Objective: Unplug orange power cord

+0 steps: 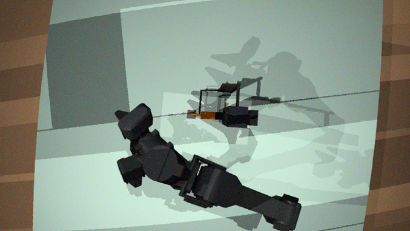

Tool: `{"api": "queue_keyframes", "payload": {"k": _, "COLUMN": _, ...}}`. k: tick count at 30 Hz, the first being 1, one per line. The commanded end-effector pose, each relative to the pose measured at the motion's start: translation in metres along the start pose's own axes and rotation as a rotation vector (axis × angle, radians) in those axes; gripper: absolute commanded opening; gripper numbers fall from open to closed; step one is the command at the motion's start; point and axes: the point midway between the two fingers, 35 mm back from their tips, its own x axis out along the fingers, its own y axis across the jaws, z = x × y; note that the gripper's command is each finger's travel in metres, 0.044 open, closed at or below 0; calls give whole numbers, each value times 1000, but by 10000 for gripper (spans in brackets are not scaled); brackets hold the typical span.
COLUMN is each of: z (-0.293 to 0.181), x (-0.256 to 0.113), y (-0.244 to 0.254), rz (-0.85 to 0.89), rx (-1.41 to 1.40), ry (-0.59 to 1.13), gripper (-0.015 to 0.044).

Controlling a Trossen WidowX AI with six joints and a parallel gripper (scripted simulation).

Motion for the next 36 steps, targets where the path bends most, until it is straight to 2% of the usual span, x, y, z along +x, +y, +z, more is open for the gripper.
{"api": "queue_keyframes", "payload": {"k": 1, "z": -44, "x": 27, "y": 36, "rz": 165, "rx": 93, "ry": 139, "gripper": 160}}
{"api": "queue_keyframes", "payload": {"k": 9, "z": -137, "x": 48, "y": 125, "rz": 536, "rx": 296, "ry": 464, "gripper": 160}}
{"api": "queue_keyframes", "payload": {"k": 17, "z": -210, "x": 22, "y": 210, "rz": 905, "rx": 449, "ry": 795, "gripper": 160}}
{"api": "queue_keyframes", "payload": {"k": 36, "z": -222, "x": 8, "y": 212, "rz": 914, "rx": 451, "ry": 802, "gripper": 160}}
